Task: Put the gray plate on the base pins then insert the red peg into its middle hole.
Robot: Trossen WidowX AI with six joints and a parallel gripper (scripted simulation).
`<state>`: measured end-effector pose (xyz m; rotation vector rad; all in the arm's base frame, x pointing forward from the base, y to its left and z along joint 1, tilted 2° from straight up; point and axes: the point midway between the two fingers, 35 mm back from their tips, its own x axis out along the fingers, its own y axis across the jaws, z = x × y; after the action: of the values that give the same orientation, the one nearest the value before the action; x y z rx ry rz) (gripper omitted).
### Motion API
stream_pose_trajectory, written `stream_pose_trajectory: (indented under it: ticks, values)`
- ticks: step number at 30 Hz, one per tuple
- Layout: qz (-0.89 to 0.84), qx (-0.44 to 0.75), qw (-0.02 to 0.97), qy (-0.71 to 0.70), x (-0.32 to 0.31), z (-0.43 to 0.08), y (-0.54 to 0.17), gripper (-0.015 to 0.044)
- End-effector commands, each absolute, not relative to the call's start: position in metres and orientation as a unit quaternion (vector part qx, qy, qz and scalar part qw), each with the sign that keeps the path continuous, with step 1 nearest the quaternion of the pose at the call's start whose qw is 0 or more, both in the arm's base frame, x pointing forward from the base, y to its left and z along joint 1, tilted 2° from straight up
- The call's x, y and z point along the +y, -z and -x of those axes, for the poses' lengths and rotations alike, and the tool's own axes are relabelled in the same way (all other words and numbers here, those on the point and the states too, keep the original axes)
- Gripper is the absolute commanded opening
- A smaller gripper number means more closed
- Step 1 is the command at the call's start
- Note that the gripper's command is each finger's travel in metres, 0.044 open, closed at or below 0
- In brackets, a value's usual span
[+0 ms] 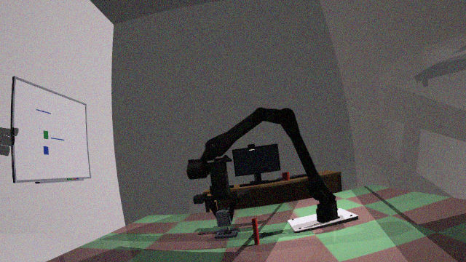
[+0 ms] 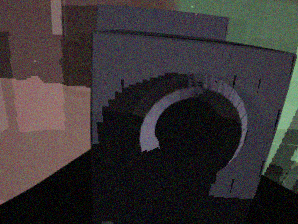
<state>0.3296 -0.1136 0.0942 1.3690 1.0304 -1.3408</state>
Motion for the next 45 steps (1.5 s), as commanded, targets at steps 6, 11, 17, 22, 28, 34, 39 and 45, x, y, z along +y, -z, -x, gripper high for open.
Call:
stream_pose_trajectory:
  ticks: [6,11,17,22,28,34,39,45]
  values:
    - [-0.556,0.423,0.464,0.545,-0.113,-0.329,-0.084,0.0000]
    - [-0.556,0.423,0.464,0.545,-0.114,-0.330,-0.075,0.0000]
    - [-0.556,0.423,0.464,0.545,-0.114,-0.330,-0.066,0.0000]
    - [-0.558,0.419,0.465,0.545,-0.115,-0.331,-0.071,0.0000]
    - [-0.558,0.419,0.465,0.545,-0.115,-0.331,-0.071,0.0053]
    - [-0.558,0.419,0.465,0.545,-0.115,-0.331,-0.071,0.0210]
    - [-0.558,0.419,0.465,0.545,-0.115,-0.331,-0.071,0.0341]
    - [-0.558,0.419,0.465,0.545,-0.115,-0.331,-0.071,0.0440]
